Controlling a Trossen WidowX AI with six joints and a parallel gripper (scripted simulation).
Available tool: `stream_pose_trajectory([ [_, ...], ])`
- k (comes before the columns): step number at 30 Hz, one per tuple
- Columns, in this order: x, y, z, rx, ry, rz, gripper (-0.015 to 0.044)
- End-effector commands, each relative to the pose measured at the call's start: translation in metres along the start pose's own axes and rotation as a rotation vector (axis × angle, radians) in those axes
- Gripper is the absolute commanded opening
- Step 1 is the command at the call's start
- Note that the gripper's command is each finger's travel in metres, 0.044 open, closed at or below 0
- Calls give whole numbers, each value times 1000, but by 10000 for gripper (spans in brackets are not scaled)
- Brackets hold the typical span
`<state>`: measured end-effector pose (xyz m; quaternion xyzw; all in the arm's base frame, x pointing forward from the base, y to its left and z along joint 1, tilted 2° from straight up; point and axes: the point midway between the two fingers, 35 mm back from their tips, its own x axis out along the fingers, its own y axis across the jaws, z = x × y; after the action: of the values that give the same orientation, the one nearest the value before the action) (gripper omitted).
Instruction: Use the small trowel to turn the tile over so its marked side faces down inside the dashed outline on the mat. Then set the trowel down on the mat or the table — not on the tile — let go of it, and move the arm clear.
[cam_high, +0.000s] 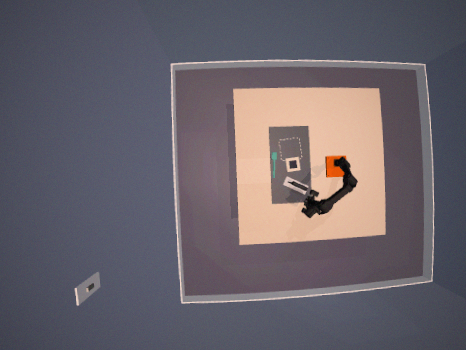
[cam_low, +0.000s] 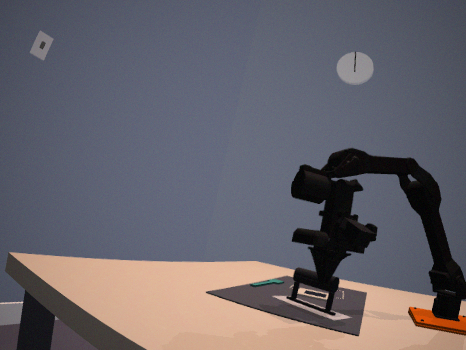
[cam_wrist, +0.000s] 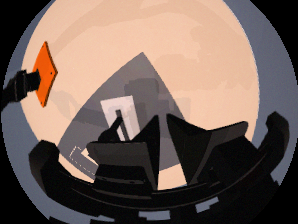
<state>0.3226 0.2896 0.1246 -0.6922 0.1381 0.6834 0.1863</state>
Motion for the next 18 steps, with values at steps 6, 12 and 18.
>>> stream_pose_trajectory([
  [6, 0, 0, 0, 0, 0, 0, 0],
  [12, 0, 0, 0, 0, 0, 0, 0],
  [18, 0, 0, 0, 0, 0, 0, 126],
])
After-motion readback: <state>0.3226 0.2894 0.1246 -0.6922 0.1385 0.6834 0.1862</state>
